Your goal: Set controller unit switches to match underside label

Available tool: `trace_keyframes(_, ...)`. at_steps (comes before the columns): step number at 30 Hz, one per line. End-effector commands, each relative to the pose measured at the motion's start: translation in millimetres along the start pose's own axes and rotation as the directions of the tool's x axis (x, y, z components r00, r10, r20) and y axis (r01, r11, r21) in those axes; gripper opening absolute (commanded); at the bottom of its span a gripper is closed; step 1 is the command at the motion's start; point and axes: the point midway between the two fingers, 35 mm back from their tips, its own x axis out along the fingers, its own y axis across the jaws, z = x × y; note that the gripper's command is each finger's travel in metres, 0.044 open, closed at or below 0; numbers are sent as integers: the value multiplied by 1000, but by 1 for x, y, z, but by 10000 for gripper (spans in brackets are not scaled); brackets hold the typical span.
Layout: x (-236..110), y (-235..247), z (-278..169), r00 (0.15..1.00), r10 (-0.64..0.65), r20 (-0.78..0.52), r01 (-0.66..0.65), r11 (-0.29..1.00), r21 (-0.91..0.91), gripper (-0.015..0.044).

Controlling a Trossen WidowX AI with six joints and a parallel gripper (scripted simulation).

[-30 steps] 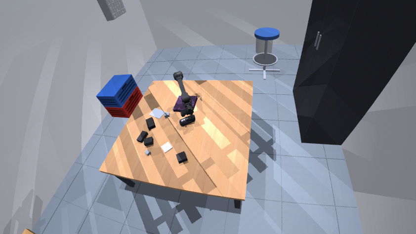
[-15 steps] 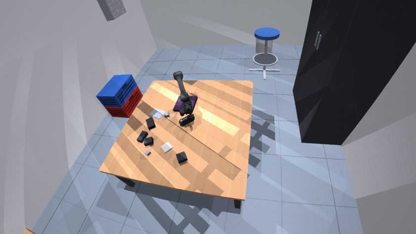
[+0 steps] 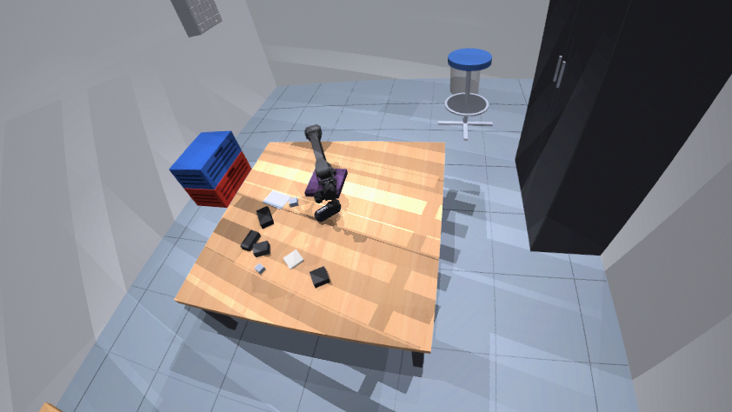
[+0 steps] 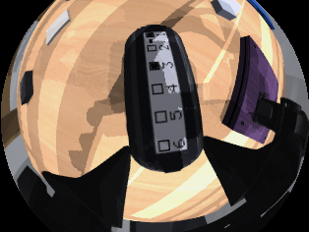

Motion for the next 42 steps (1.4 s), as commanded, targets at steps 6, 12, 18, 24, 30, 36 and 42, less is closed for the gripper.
trace_keyframes(6, -9, 2, 7, 1000, 9, 9, -9, 1000, 1, 336)
trace_keyframes(12, -12, 2, 11, 1000, 9, 9, -9, 1000, 1, 336)
trace_keyframes(18, -16, 2, 14, 1000, 9, 9, -9, 1000, 1, 336)
trace_keyframes(24, -20, 2, 17, 1000, 9, 10, -10, 1000, 1, 336)
trace_keyframes(30, -23, 2, 21, 1000, 10, 10, -10, 1000, 1, 336)
trace_keyframes(36, -26, 2, 25, 1000, 10, 10, -10, 1000, 1, 336)
trace_keyframes(42, -29, 2, 29, 1000, 10, 11, -10, 1000, 1, 336)
